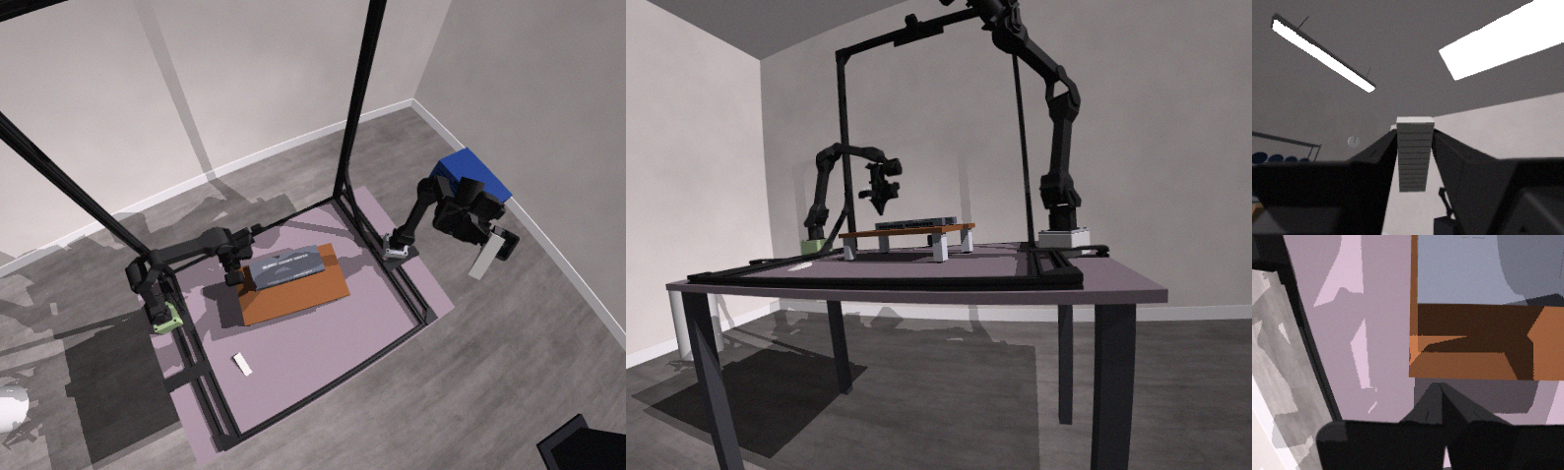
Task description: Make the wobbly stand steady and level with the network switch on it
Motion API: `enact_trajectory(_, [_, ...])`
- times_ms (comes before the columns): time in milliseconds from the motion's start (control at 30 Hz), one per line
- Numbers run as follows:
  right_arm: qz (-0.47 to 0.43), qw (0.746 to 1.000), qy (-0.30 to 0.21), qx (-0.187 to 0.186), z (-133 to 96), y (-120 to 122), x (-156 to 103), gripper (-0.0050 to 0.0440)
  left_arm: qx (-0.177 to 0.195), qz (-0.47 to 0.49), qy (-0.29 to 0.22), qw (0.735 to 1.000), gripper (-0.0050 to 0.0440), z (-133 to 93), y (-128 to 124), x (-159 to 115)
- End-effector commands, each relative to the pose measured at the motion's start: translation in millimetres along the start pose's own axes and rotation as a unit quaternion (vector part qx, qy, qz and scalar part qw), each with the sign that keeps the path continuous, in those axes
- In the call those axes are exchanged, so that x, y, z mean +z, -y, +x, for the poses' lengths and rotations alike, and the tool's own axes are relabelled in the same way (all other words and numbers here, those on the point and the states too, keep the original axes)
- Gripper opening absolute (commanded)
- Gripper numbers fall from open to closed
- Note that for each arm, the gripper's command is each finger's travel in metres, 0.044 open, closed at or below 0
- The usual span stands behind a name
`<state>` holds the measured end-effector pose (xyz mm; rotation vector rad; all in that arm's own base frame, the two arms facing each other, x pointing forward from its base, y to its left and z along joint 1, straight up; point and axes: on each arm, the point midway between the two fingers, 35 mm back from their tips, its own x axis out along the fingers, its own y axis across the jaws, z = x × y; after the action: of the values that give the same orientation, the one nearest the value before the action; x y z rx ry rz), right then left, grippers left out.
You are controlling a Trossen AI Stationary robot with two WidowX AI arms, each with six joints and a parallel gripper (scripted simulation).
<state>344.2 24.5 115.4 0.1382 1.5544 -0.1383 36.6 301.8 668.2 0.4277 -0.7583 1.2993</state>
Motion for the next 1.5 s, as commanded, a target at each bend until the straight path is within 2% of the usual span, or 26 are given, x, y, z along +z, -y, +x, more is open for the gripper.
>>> enact_trajectory(0, [0.0,1.0,0.0,0.0,0.0,0.0,0.0,0.0,-0.015,0.017,0.091,0.996,0.0,-1.8,12.0,68.5])
enact_trajectory(67, [0.0,1.0,0.0,0.0,0.0,0.0,0.0,0.0,-0.02,0.024,0.129,0.991,0.0,-6.0,16.6,94.2])
enact_trajectory(267, [0.0,1.0,0.0,0.0,0.0,0.0,0.0,0.0,-0.02,0.024,0.129,0.991,0.0,-6.0,16.6,94.2])
enact_trajectory(300, [0.0,1.0,0.0,0.0,0.0,0.0,0.0,0.0,-0.02,0.021,0.131,0.991,0.0,-12.0,16.8,95.3])
enact_trajectory(467, [0.0,1.0,0.0,0.0,0.0,0.0,0.0,0.0,-0.031,0.039,0.223,0.973,0.0,-27.4,27.8,157.7])
enact_trajectory(633, [0.0,1.0,0.0,0.0,0.0,0.0,0.0,0.0,-0.037,0.057,0.314,0.947,0.0,-52.3,38.2,216.4])
enact_trajectory(867, [0.0,1.0,0.0,0.0,0.0,0.0,0.0,0.0,-0.037,0.052,0.311,0.948,0.0,-57.3,37.5,213.6])
enact_trajectory(1200, [0.0,1.0,0.0,0.0,0.0,0.0,0.0,0.0,-0.041,0.079,0.442,0.893,0.0,-104.0,52.0,292.7])
enact_trajectory(1400, [0.0,1.0,0.0,0.0,0.0,0.0,0.0,0.0,-0.041,0.079,0.442,0.893,0.0,-104.0,52.0,292.7])
enact_trajectory(1467, [0.0,1.0,0.0,0.0,0.0,0.0,0.0,0.0,-0.051,0.044,0.431,0.9,0.0,-104.1,51.8,286.7])
